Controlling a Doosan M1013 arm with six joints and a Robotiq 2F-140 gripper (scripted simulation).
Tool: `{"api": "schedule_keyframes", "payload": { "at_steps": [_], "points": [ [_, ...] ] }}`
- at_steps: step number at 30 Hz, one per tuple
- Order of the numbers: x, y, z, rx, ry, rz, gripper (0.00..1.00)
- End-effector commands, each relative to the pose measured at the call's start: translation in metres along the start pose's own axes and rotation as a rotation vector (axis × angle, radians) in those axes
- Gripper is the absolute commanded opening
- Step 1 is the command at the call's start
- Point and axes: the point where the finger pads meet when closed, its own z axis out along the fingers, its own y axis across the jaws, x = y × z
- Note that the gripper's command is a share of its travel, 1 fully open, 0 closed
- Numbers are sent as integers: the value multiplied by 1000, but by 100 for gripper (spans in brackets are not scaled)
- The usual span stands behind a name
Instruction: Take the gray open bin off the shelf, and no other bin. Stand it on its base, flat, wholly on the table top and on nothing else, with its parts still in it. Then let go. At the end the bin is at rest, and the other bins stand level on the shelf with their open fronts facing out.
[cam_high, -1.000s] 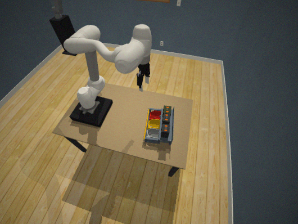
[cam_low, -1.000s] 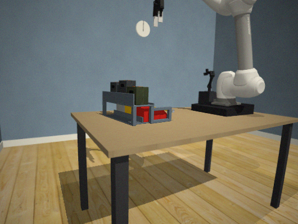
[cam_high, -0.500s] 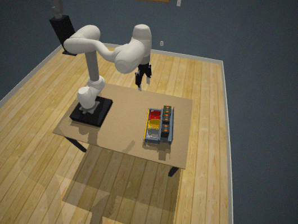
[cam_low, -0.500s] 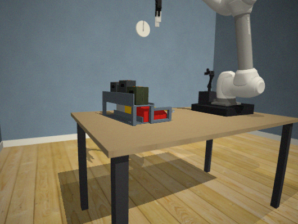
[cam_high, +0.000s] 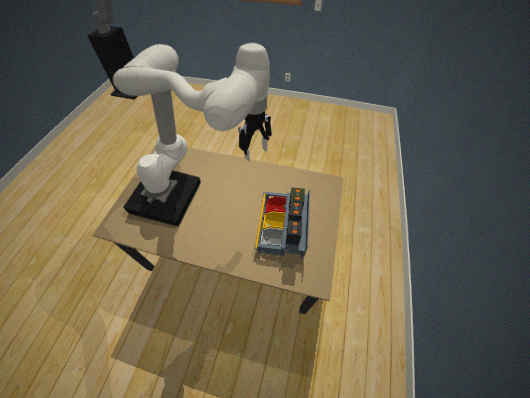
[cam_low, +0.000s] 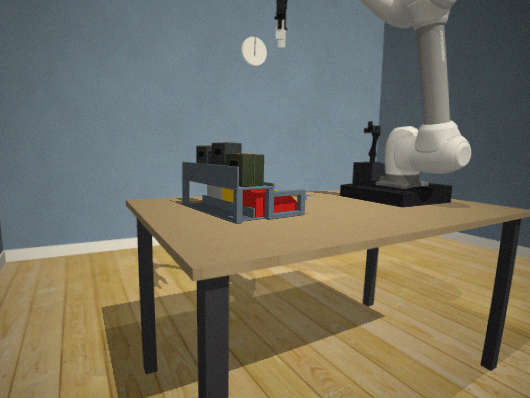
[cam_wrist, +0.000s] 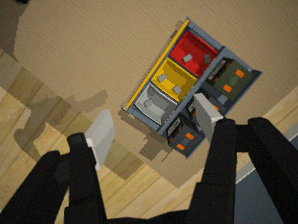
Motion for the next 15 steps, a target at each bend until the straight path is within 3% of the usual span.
{"api": "schedule_keyframes", "payload": {
  "at_steps": [1,11,15],
  "points": [
    [0,0,0,0,0,128,57],
    [0,0,0,0,0,128,57],
    [0,0,0,0,0,336,57]
  ]
}}
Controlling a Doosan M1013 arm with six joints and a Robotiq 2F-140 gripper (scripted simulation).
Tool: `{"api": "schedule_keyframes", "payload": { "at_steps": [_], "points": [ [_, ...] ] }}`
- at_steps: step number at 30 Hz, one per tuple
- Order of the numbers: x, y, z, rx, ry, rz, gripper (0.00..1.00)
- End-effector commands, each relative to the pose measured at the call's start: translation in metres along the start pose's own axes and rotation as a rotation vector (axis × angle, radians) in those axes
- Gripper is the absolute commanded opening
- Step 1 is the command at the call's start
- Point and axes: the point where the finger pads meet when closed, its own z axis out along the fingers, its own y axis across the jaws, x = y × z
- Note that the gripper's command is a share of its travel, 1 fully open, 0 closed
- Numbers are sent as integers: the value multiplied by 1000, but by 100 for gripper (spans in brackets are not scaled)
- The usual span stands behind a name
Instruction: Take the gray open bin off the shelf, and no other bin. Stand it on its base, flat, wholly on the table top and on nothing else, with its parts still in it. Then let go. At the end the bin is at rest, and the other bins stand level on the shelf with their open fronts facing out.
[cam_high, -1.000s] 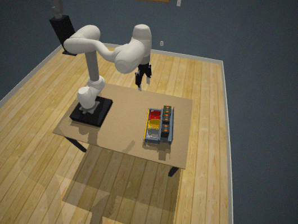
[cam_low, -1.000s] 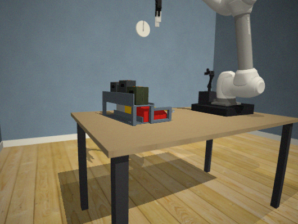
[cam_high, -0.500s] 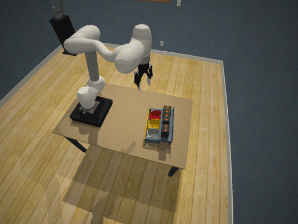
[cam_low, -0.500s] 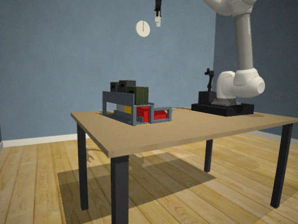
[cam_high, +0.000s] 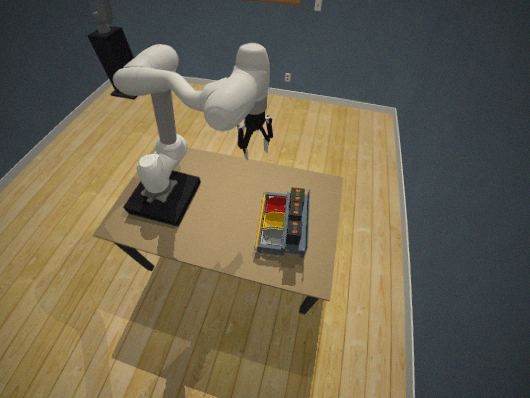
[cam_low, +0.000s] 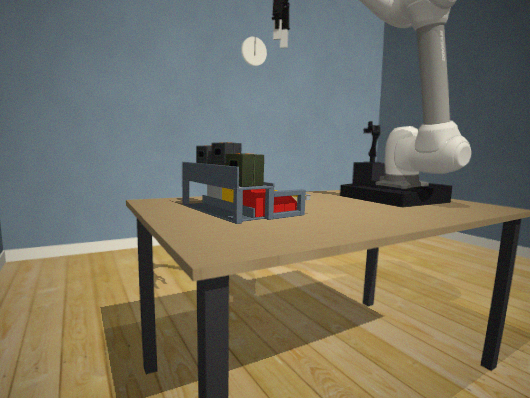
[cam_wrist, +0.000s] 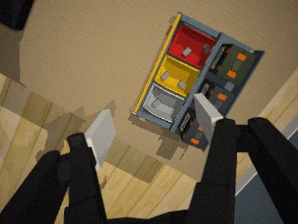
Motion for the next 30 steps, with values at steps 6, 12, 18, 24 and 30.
{"api": "schedule_keyframes", "payload": {
  "at_steps": [6,12,18,24,30],
  "points": [
    [0,0,0,0,0,202,57],
    [0,0,0,0,0,202,57],
    [0,0,0,0,0,462,57],
    [0,0,0,0,0,462,57],
    [0,0,0,0,0,462,57]
  ]
}}
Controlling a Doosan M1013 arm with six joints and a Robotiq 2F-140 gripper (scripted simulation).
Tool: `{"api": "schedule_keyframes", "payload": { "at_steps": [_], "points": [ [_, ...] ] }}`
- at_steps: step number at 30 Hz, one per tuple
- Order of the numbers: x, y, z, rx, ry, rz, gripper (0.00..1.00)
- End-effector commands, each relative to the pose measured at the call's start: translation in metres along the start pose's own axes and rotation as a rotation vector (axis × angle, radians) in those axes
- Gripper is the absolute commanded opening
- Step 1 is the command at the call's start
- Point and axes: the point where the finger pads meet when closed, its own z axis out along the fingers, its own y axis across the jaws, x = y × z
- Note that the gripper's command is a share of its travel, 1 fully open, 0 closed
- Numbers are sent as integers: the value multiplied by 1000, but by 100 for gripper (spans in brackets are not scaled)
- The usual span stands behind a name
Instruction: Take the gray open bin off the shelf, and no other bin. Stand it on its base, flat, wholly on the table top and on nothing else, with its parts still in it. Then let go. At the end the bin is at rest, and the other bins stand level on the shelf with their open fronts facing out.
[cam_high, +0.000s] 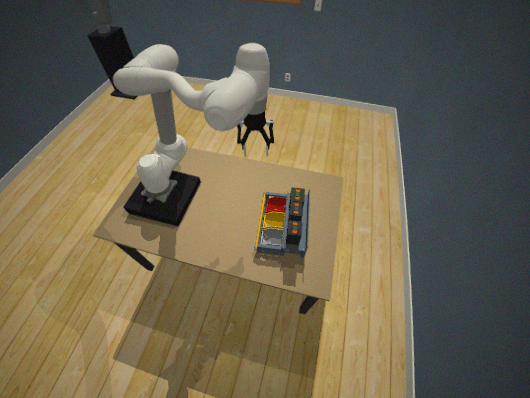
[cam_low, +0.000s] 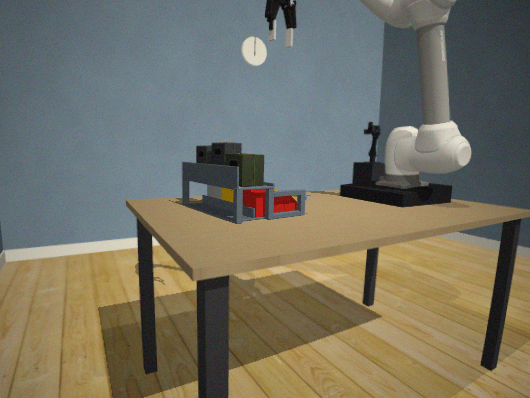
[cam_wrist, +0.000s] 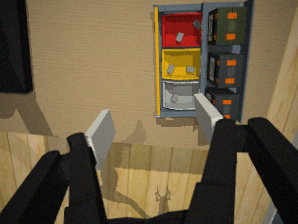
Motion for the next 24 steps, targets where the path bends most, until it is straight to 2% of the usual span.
{"api": "schedule_keyframes", "payload": {
  "at_steps": [1,5,17,24],
  "points": [
    [0,0,0,0,0,30,57],
    [0,0,0,0,0,149,57],
    [0,0,0,0,0,149,57],
    [-18,18,0,0,0,149,57]
  ]
}}
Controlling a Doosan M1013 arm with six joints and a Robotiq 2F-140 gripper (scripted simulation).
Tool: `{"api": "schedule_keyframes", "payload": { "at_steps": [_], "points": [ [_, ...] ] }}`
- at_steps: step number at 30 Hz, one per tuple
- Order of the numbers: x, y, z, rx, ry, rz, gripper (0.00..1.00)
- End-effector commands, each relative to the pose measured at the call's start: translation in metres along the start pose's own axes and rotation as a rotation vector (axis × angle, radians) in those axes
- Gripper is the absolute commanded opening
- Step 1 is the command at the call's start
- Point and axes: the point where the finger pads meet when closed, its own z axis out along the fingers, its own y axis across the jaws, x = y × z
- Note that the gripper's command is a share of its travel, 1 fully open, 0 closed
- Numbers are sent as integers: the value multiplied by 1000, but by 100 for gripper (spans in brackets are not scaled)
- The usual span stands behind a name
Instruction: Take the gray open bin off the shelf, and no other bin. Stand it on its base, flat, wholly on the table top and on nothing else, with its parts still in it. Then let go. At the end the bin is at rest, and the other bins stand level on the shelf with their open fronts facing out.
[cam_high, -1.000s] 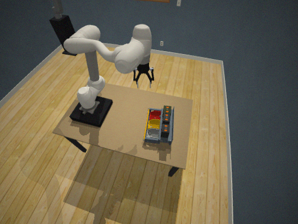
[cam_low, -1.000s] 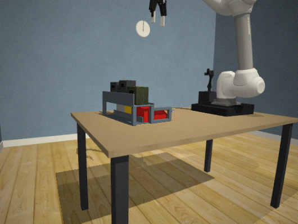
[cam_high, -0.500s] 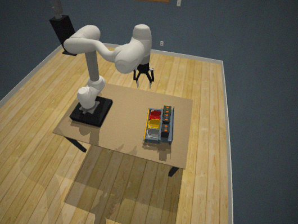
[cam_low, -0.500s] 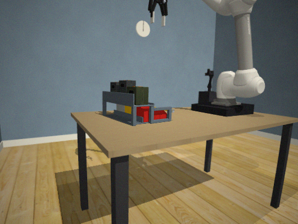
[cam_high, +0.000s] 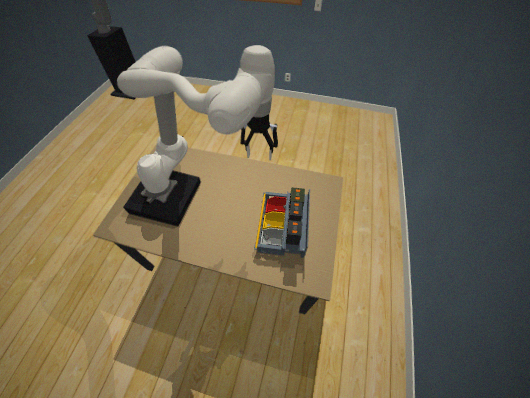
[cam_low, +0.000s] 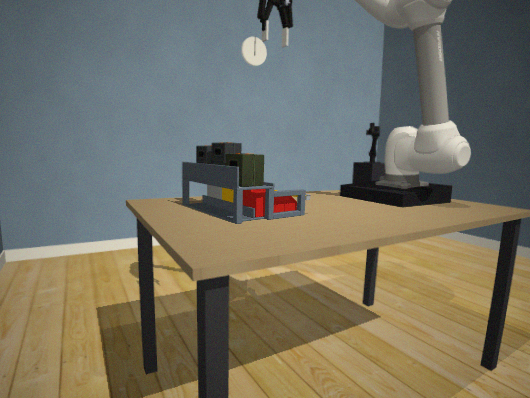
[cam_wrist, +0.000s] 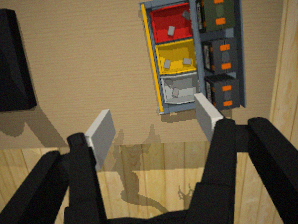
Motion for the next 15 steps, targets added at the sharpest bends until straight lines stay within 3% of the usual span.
{"api": "schedule_keyframes", "payload": {
  "at_steps": [1,15],
  "points": [
    [-3,4,-1,-1,0,0,57],
    [-1,1,-1,-1,0,0,57]
  ]
}}
